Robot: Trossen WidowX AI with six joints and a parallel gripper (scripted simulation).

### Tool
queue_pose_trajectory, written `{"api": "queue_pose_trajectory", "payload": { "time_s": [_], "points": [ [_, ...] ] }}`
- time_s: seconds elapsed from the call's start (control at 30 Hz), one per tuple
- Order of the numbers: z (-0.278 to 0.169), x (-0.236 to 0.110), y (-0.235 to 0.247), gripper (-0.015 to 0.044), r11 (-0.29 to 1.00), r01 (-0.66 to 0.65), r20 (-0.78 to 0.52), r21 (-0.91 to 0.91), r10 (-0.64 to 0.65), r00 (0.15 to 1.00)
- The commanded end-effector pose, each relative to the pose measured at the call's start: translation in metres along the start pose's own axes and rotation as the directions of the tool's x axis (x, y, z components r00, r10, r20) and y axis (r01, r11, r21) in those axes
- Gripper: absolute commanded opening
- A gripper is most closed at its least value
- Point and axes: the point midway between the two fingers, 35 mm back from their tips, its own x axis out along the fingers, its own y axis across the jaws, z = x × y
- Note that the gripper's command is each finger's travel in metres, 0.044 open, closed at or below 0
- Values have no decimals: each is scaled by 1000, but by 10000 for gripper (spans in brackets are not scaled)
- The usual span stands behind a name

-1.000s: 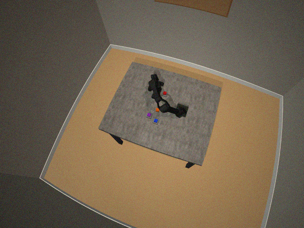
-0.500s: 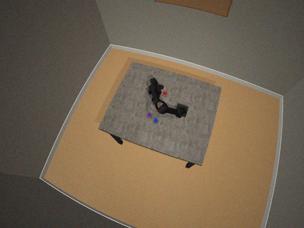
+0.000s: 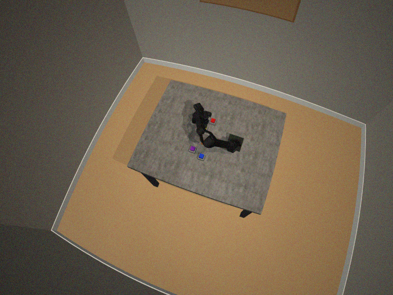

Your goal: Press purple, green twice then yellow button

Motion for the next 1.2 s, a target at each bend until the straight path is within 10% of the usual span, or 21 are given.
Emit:
{"api": "queue_pose_trajectory", "payload": {
  "time_s": [0.0,0.87,1.17],
  "points": [
    [-2,6,1,20,1000,-6,-4,4,6,1000],
    [-1,-28,1,20,1000,-5,-5,5,5,1000],
    [10,-67,128,256,999,13,31,34,-14,999]
  ]
}}
